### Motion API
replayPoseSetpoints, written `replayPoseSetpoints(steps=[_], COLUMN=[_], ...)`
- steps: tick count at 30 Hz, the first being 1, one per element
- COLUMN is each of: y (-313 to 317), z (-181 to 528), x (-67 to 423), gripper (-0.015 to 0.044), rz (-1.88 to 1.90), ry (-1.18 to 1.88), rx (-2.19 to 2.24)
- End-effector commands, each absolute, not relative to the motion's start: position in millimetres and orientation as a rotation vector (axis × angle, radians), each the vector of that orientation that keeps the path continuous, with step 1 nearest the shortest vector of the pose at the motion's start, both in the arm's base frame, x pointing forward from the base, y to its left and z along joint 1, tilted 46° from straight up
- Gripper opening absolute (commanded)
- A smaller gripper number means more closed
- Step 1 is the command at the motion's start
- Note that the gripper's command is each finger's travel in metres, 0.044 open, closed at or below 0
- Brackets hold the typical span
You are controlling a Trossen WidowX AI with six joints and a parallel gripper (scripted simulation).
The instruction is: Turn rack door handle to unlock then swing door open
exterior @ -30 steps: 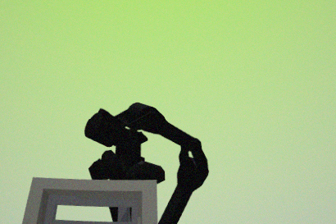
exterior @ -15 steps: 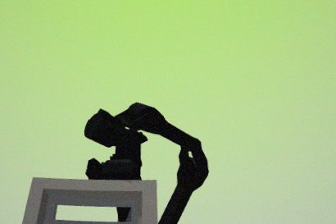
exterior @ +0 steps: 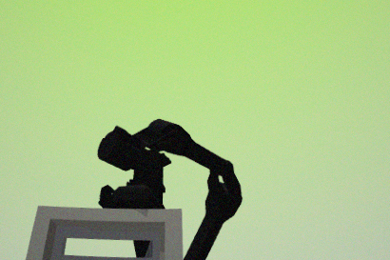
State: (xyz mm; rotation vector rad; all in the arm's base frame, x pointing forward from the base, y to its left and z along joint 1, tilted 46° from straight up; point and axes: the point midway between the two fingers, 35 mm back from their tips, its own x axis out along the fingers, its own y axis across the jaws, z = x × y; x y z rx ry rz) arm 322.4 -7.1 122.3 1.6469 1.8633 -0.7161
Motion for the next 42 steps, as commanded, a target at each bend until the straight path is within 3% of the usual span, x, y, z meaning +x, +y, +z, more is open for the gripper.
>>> replayPoseSetpoints(steps=[1,30,42], y=[-7.1,-7.1,-10.6], z=[122.4,122.4,119.7], x=[322.9,322.9,317.7], gripper=[0.0215,0.0023,0.0023], rz=[-0.718,-0.718,-0.550], ry=[1.861,1.861,1.867], rx=[1.652,1.652,1.547])
